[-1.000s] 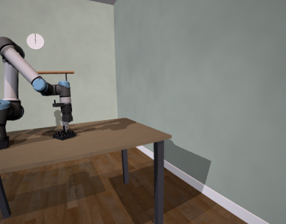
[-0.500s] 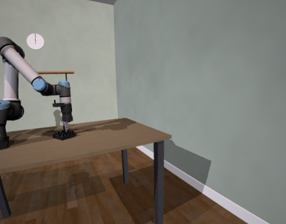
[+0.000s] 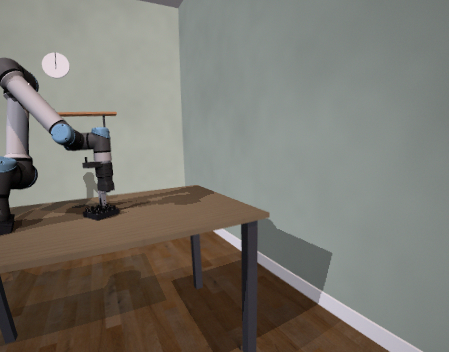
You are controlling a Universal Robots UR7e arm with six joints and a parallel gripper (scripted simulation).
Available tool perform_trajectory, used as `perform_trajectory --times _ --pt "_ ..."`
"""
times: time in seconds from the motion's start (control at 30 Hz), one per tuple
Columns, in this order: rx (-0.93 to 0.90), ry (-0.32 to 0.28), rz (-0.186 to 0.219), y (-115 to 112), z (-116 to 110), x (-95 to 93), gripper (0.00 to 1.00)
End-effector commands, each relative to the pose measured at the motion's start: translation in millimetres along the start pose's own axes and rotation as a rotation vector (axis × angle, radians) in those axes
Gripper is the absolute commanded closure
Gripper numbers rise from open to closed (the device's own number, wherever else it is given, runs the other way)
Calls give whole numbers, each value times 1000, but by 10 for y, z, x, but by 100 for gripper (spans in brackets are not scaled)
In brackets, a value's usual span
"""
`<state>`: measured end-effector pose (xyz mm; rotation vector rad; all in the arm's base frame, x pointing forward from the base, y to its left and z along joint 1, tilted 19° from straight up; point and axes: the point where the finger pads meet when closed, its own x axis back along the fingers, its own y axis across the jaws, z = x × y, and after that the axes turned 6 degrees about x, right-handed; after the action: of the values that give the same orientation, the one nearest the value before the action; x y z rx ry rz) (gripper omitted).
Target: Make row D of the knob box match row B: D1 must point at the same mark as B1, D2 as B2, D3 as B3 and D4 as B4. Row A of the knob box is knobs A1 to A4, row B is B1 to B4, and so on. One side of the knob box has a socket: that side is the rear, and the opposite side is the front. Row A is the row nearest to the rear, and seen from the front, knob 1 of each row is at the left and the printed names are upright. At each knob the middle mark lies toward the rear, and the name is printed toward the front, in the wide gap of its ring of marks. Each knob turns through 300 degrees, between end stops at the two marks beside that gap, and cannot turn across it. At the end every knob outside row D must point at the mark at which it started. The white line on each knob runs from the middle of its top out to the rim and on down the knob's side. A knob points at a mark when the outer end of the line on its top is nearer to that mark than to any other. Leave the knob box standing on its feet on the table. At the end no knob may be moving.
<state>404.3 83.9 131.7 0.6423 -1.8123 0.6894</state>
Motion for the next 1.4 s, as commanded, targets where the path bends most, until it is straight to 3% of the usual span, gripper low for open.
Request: perform_trajectory --times 0.0,1.37 --pt "0 -1 1 -3 -3 3 70" --pt "-86 -1 1 -3 -3 3 70"
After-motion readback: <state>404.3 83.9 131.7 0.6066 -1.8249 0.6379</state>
